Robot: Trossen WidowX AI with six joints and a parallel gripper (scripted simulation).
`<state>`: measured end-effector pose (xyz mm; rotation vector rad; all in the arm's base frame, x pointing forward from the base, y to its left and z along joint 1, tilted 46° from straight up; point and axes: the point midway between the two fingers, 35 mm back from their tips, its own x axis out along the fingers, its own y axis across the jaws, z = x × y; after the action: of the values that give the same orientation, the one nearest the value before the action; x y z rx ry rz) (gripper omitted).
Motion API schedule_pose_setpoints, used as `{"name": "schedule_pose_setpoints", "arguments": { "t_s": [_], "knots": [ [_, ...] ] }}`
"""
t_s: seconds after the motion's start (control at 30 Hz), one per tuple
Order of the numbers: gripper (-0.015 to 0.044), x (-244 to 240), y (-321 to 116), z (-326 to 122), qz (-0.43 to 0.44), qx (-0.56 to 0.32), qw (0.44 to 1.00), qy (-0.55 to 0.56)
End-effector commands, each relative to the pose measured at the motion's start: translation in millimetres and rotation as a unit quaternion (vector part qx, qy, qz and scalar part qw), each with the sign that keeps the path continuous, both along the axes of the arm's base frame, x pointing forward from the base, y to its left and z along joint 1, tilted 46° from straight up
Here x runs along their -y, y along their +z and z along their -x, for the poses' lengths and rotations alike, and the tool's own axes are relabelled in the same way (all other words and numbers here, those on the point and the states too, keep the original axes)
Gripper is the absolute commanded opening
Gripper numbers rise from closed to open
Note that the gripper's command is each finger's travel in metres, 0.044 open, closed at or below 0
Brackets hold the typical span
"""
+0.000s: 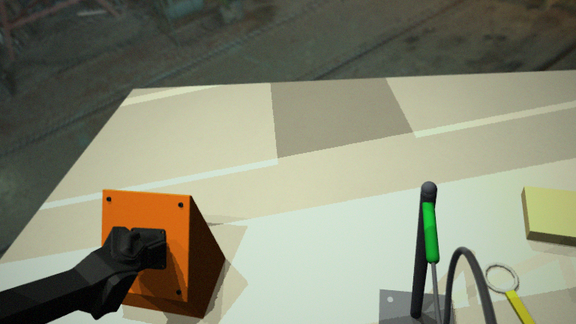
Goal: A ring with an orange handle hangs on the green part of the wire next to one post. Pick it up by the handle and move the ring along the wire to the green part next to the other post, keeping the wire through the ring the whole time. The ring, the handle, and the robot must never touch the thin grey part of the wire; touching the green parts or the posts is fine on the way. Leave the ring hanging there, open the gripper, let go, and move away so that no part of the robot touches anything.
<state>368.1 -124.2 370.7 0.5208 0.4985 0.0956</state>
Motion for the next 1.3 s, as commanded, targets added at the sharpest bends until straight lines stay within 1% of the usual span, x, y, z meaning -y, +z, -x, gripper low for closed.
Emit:
{"name": "schedule_pose_setpoints", "arguments": {
  "t_s": [0.0, 0.43, 0.8, 1.07, 1.27],
  "knots": [
    [-0.0150, -13, 9, 0, -0.048, 0.002, 0.999, 0.002],
    [-0.0150, -44, 40, 0, -0.195, 0.003, 0.981, 0.000],
    [-0.0150, -59, 64, -1, -0.271, 0.003, 0.963, -0.001],
    [-0.0150, -61, 73, -1, -0.273, 0.002, 0.962, -0.002],
    [-0.0150, -60, 73, -1, -0.244, 0.000, 0.970, -0.003]
  ]
}}
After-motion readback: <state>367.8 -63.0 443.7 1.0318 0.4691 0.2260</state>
